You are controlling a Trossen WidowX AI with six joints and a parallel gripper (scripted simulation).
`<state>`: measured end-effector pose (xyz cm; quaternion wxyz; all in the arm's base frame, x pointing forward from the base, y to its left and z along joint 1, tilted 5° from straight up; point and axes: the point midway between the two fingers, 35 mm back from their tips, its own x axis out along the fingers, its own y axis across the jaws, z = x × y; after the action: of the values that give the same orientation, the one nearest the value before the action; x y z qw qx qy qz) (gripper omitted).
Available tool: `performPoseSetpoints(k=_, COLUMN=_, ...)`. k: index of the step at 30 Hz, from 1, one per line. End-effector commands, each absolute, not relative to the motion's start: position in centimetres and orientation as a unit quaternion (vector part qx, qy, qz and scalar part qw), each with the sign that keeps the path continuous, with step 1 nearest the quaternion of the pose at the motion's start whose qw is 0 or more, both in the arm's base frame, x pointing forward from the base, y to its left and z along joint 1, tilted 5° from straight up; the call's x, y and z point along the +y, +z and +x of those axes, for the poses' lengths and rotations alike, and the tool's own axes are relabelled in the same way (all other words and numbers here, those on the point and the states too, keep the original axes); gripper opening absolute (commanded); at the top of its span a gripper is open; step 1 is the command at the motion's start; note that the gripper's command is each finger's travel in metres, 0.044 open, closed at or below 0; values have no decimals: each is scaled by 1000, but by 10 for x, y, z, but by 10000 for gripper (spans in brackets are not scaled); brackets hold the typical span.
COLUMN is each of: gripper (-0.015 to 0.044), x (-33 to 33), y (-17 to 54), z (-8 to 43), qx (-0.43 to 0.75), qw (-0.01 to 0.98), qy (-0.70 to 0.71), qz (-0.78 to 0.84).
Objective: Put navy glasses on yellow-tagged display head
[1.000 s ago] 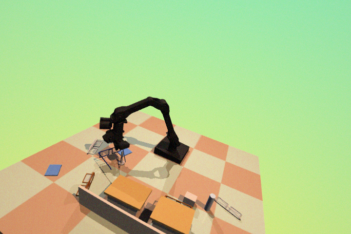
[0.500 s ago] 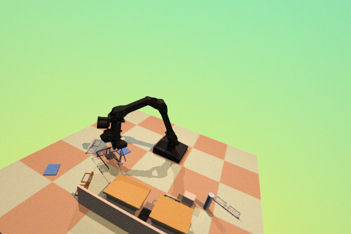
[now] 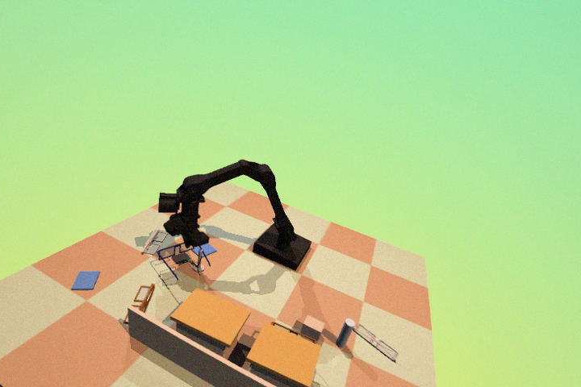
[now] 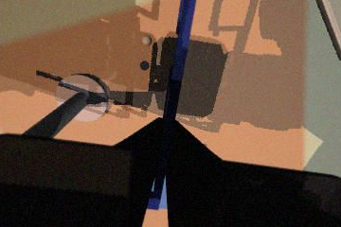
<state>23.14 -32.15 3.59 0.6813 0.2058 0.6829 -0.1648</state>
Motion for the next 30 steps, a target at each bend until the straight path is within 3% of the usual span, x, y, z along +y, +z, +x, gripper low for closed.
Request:
performPoseSetpoints(k=1, gripper=0, x=-324, y=38, z=234, qx=680, qw=684, qy=-165, qz=204)
performPoseSetpoints(k=30, gripper=0, x=-332, y=38, z=243, qx=680, qw=685, qy=-165, qz=204)
